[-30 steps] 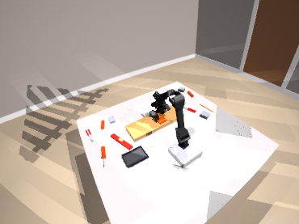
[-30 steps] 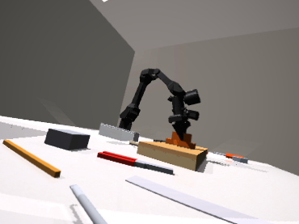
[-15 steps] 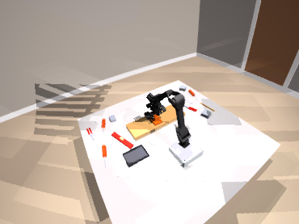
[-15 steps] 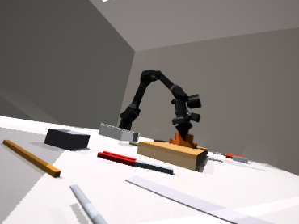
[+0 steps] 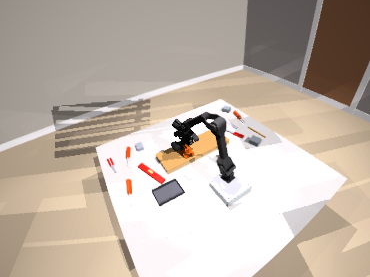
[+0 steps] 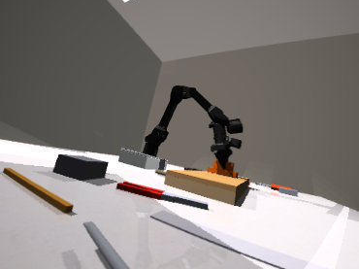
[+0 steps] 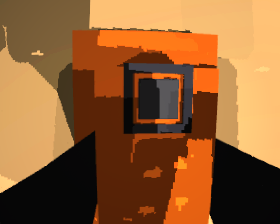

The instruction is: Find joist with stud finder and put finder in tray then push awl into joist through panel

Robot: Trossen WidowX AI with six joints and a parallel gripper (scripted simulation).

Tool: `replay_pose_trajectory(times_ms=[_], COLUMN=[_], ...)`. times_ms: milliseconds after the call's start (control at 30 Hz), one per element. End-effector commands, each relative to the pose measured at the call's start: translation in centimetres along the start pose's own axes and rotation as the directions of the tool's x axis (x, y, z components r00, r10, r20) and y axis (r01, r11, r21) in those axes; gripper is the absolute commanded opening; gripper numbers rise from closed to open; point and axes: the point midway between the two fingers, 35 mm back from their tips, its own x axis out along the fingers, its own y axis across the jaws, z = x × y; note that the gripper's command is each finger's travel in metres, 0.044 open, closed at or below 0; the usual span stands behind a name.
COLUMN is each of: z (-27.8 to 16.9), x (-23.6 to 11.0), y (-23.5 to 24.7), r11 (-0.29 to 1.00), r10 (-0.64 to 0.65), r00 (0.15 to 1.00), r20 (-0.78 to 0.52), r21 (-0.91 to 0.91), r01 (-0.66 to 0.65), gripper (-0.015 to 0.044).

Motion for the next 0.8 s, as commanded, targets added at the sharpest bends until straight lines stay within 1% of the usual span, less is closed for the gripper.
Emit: replay_pose_trajectory(times_ms=[0, 767], z=[0.0, 0.1], x=[0.1, -0.1], y=[1.5, 10.1], r11=[1.0, 1.0], r10=[0.002, 0.01], r00=[1.0, 1.0], r20=[-0.002, -0.002], r21=[0.002, 0.005], r01=[-0.002, -0.01], gripper=[0.0, 0.0])
